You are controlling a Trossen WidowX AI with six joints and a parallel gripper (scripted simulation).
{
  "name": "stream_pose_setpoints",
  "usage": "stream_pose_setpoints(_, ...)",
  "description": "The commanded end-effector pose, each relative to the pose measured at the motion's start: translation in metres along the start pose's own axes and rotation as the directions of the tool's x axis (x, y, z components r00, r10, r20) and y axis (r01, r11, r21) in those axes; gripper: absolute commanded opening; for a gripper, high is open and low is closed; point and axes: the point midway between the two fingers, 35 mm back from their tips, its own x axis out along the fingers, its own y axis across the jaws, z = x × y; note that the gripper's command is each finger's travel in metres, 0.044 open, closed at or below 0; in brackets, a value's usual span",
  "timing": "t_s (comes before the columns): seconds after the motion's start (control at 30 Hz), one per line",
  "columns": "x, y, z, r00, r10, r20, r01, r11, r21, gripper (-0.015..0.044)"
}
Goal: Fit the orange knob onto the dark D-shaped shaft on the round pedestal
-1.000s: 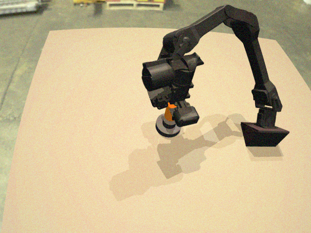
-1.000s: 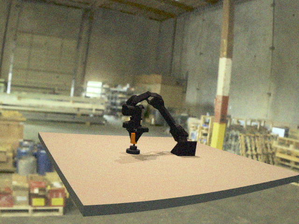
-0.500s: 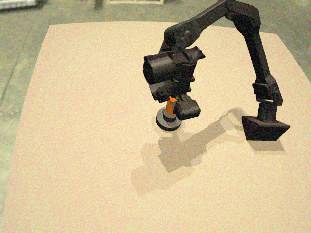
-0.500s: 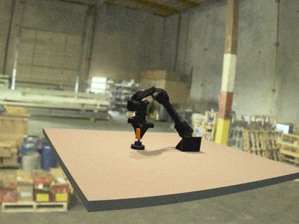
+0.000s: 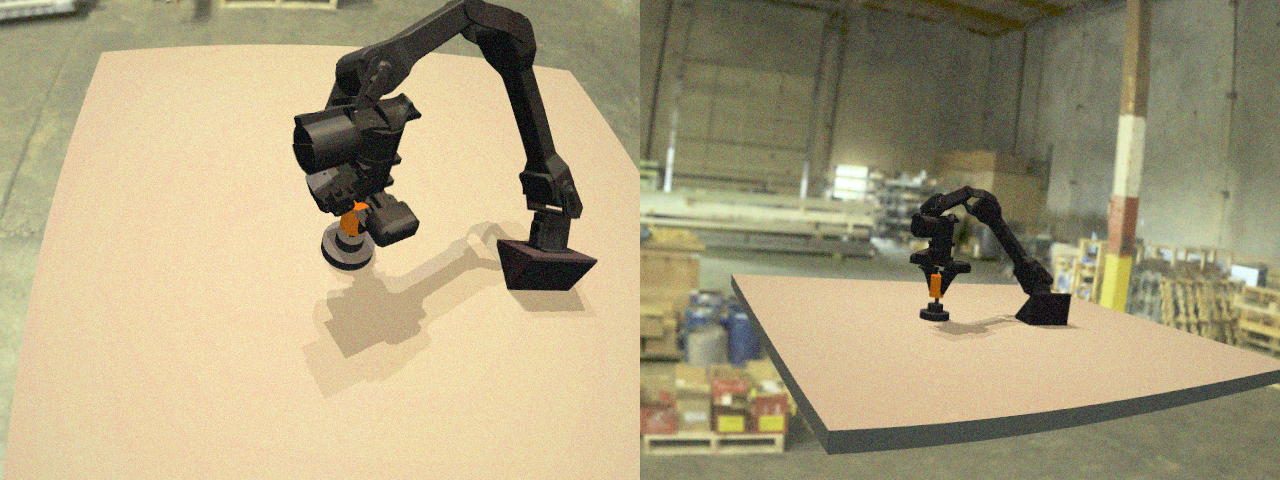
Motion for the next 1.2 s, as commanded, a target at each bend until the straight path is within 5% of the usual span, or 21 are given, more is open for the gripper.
stream_pose_setpoints(0.0, -0.0003, -0.0016, 0.001, 1.0, -0.001, 0.003, 0.001, 0.998, -0.062, 0.0)
stream_pose_setpoints(1.17, 0.0011, 0.0001, 0.0006, 1.0, -0.001, 0.003, 0.001, 0.998, -0.062, 0.0)
